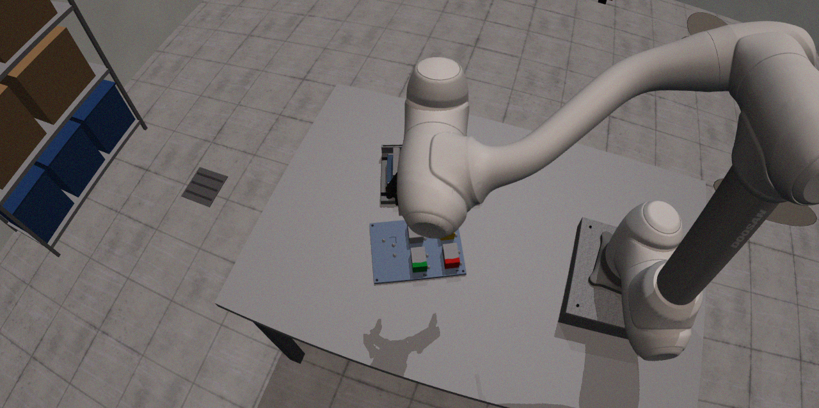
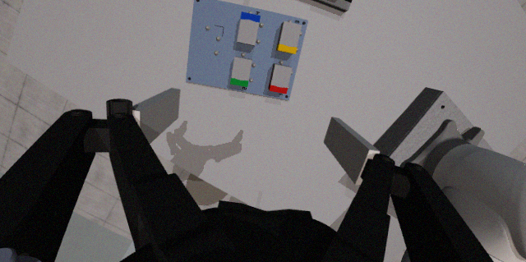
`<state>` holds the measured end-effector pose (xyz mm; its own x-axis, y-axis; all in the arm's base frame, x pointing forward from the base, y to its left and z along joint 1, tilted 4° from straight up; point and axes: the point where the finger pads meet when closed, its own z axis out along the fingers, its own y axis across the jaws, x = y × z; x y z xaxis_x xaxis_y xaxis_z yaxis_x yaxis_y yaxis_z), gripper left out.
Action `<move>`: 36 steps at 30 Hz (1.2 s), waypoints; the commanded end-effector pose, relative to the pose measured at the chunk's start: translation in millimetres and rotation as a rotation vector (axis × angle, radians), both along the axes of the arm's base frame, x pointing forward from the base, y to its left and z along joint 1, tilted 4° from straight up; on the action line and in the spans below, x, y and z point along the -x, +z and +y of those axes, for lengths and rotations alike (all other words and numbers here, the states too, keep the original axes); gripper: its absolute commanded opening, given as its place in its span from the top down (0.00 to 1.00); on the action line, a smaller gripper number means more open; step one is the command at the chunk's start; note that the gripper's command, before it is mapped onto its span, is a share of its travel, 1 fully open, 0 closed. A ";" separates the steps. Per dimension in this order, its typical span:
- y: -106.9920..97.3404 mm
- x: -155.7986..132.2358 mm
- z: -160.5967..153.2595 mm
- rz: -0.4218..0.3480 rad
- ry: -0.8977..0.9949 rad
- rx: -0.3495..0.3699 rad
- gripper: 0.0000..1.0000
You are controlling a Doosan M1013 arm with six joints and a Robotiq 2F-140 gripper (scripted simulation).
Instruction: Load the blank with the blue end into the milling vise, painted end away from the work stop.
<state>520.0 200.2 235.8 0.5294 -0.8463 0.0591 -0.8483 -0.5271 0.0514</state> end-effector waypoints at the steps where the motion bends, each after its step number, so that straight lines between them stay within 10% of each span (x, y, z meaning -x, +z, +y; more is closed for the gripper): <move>1: 0.1 0.0 0.0 0.000 0.000 0.000 0.00; 36: -41.6 -0.4 -6.1 0.000 0.000 0.000 0.00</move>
